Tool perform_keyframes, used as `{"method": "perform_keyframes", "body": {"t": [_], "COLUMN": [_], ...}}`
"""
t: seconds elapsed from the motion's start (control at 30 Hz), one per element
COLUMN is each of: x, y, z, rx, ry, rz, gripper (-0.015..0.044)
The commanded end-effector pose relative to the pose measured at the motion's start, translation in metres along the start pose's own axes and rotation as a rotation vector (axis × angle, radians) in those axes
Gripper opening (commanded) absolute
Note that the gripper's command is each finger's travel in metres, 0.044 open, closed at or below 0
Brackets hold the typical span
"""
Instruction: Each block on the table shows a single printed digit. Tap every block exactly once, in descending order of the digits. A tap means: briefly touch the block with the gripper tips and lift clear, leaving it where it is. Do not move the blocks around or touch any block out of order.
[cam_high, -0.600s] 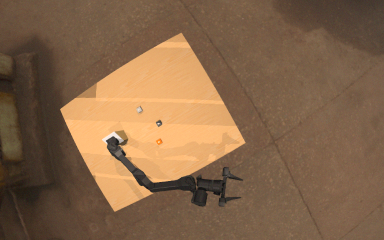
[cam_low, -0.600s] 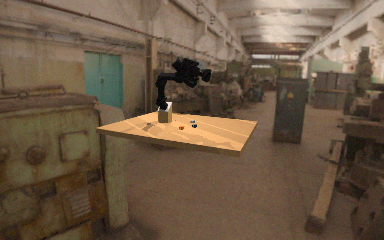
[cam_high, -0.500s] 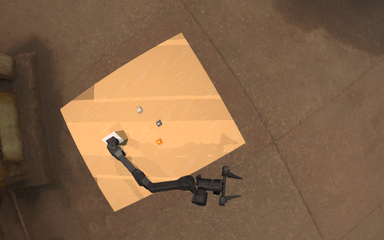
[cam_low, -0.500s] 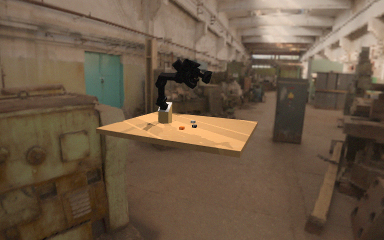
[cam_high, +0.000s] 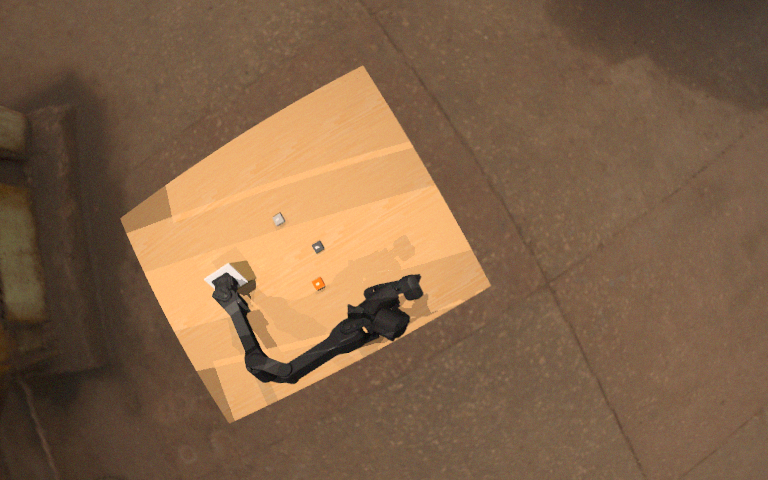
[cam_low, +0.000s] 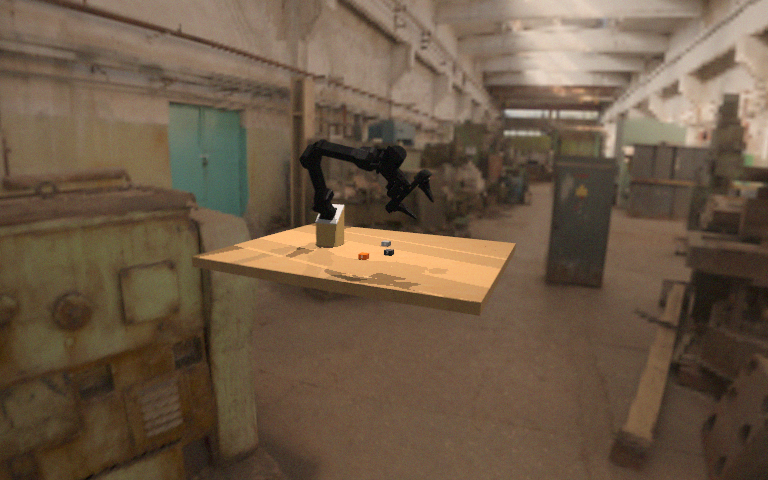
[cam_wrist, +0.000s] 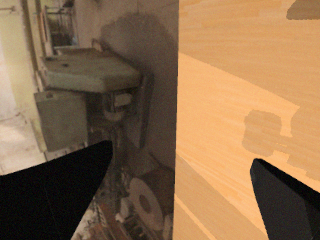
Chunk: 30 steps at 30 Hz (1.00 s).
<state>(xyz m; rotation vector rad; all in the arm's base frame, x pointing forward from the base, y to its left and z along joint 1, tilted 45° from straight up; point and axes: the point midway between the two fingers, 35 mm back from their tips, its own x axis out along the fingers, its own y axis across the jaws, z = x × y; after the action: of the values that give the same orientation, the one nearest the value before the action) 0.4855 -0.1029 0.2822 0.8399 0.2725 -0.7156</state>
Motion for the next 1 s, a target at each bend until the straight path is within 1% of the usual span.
{"method": "perform_keyframes", "body": {"t": [0.0, 0.17, 0.3, 0.33, 0.4, 0.97], "x": [-0.022, -0.058, -0.099, -0.106, -0.110, -0.110], "y": [-0.064, -0.155, -0.225, -0.235, -0.241, -0.241], "z": [-0.038, -0.078, -0.092, -0.093, -0.093, -0.093], "rx": [-0.391, -0.948, -1.430, -1.507, -1.549, -1.549], "ry": [0.092, 0.298, 0.522, 0.562, 0.584, 0.584], "rz": [-0.213, -0.471, -0.641, -0.664, -0.676, -0.676], "gripper": [0.0400, 0.0400, 0.0400, 0.0400, 0.0400, 0.0400]}}
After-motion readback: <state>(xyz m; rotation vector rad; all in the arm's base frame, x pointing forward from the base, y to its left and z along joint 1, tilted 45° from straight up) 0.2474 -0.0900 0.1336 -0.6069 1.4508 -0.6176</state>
